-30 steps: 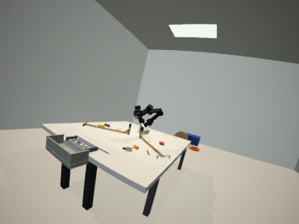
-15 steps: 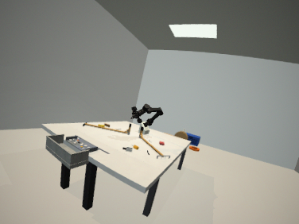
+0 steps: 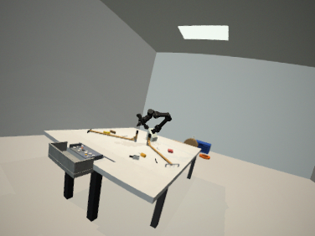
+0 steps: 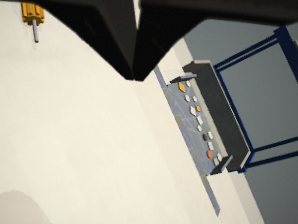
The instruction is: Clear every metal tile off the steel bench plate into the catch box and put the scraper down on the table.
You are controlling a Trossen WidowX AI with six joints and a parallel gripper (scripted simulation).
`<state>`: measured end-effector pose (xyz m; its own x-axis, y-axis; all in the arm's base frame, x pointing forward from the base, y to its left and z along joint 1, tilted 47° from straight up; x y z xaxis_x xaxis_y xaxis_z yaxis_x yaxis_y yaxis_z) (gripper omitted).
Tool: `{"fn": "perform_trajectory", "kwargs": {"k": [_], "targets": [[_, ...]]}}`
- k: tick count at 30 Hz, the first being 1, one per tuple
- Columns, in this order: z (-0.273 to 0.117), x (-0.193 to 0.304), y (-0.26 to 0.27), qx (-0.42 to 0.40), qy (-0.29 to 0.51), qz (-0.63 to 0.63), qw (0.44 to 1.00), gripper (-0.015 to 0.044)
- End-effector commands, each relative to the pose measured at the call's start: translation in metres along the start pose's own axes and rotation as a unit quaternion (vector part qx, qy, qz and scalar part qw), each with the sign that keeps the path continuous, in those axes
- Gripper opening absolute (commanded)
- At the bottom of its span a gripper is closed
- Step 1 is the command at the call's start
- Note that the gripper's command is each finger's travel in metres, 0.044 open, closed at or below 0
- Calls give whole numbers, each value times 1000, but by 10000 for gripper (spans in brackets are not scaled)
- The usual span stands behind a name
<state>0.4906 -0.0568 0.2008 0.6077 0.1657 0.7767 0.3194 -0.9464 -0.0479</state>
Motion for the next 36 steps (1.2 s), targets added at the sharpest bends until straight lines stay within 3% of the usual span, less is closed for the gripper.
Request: {"fn": "perform_trajectory", "kwargs": {"k": [1, 36], "targets": [[-3, -15, 0, 14, -25, 9, 1000, 0], [-47, -120, -21, 146, -214, 139, 956, 0]]}}
Point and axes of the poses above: the point midway between the two fingers, 35 mm back from their tips, its own z axis out along the fingers, its own y axis across the jaws, x = y × z, the point moved 3 cm from there along -z, back along the fingers, and after that the axes turned 15 degrees about z, right-handed, at the moved point
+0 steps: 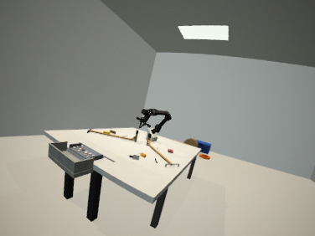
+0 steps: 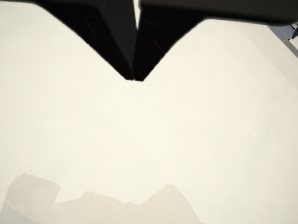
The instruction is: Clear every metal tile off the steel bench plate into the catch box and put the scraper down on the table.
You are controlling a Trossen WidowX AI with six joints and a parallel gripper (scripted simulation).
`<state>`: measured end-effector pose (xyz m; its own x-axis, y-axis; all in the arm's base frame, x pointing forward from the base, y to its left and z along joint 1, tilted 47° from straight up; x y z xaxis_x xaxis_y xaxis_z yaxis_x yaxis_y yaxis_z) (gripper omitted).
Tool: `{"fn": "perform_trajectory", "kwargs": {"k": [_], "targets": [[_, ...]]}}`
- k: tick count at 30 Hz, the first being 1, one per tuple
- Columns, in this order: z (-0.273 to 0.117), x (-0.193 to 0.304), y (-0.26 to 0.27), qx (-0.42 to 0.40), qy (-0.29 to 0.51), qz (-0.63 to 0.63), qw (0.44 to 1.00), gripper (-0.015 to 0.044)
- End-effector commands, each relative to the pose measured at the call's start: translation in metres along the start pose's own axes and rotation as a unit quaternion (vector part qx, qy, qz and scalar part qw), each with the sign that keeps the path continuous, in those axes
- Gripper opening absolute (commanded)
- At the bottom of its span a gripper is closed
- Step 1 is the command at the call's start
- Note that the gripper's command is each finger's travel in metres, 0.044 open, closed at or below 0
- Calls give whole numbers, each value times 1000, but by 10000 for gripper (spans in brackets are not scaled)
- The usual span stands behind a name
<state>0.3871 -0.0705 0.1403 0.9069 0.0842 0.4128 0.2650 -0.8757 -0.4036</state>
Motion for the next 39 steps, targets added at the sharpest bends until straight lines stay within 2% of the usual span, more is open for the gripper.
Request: {"fn": "perform_trajectory", "kwargs": {"k": [1, 29, 39], "targets": [[-2, -13, -3, 20, -17, 15, 1000, 0], [-27, -80, -33, 157, -114, 144, 970, 0], [-17, -81, -37, 159, -115, 148, 969, 0]]}}
Point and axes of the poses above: the point midway between the two fingers, 35 mm back from their tips, its own z axis out along the fingers, its own y axis across the jaws, x = y × z, the point moved 3 cm from there along -z, back along the fingers, and after that the axes turned 15 degrees about z, right-handed, at the moved point
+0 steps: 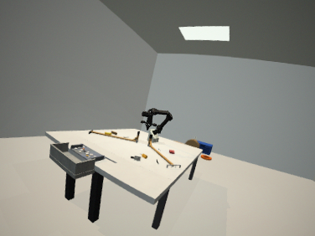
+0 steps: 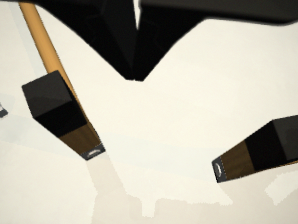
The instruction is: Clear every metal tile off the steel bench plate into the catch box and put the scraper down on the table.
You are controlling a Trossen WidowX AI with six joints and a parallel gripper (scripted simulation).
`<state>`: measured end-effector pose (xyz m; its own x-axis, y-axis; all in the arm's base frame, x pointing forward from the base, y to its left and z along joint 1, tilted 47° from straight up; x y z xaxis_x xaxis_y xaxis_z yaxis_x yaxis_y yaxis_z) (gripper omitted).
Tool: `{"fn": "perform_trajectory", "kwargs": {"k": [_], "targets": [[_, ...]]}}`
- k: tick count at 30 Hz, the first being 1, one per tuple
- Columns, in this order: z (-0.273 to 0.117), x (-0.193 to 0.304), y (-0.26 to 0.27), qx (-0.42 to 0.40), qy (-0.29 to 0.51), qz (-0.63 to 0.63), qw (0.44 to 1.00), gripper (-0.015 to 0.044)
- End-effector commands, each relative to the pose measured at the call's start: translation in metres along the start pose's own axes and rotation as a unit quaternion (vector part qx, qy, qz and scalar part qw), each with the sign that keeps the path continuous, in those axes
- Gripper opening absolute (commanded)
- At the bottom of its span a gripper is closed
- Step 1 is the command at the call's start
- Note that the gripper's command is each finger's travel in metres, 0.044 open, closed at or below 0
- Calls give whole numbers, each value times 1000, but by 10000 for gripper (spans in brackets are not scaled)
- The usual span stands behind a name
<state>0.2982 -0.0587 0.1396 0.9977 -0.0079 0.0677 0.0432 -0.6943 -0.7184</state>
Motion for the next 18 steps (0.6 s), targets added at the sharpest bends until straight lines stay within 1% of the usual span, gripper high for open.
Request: {"fn": "perform_trajectory", "kwargs": {"k": [1, 18], "targets": [[9, 0, -1, 3, 0, 3, 1000, 0], [50, 2, -1, 2, 0, 3, 1000, 0]]}}
Point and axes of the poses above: the point midway between the two fingers, 35 mm back from their tips, its own z axis out along the fingers, its own y axis across the jaws, x = y × z, the point moved 3 cm from there along -z, back along the fingers, and after that the axes turned 15 degrees about z, right-handed, at the moved point
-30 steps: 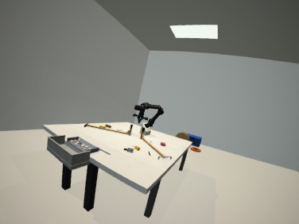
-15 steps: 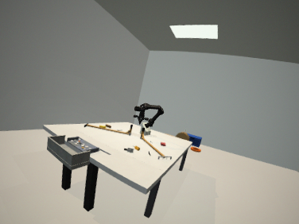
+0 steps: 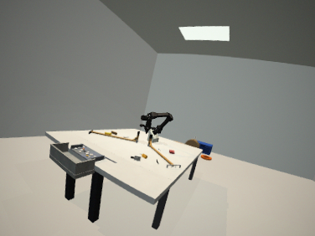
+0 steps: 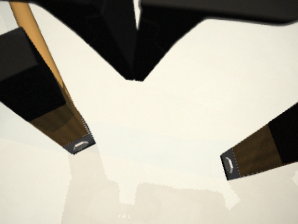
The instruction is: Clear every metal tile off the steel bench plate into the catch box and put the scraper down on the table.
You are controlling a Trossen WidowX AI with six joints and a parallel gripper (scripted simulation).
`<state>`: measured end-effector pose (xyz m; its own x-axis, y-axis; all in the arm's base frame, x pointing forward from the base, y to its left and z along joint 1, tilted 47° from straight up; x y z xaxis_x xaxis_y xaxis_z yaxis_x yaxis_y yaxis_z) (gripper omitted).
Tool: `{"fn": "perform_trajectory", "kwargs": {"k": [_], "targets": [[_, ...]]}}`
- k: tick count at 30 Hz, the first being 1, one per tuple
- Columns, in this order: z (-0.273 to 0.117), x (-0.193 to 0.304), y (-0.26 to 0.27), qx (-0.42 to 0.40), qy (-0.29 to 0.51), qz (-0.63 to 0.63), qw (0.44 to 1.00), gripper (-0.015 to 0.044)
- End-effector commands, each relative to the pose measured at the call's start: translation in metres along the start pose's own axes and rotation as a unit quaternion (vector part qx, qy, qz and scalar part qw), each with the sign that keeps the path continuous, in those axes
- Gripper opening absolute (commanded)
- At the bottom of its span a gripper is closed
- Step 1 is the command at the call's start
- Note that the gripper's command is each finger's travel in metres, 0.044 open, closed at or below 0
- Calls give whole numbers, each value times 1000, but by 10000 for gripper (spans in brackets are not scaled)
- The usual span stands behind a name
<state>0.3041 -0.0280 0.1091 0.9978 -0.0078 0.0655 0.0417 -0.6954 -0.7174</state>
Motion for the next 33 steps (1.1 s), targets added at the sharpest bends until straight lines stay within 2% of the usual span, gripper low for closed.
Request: {"fn": "perform_trajectory", "kwargs": {"k": [1, 22, 33], "targets": [[9, -1, -1, 3, 1, 2, 1000, 0], [58, -7, -5, 8, 1, 1, 1000, 0], [59, -6, -18, 7, 0, 1, 1000, 0]]}}
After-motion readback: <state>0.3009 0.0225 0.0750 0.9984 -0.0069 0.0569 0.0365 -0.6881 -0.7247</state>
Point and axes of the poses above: the point midway between the two fingers, 35 mm back from their tips, its own z axis out along the fingers, its own y axis across the jaws, x = y × z, the point moved 3 cm from there along -z, back along the fingers, and after that the axes turned 15 degrees about z, right-handed, at the moved point
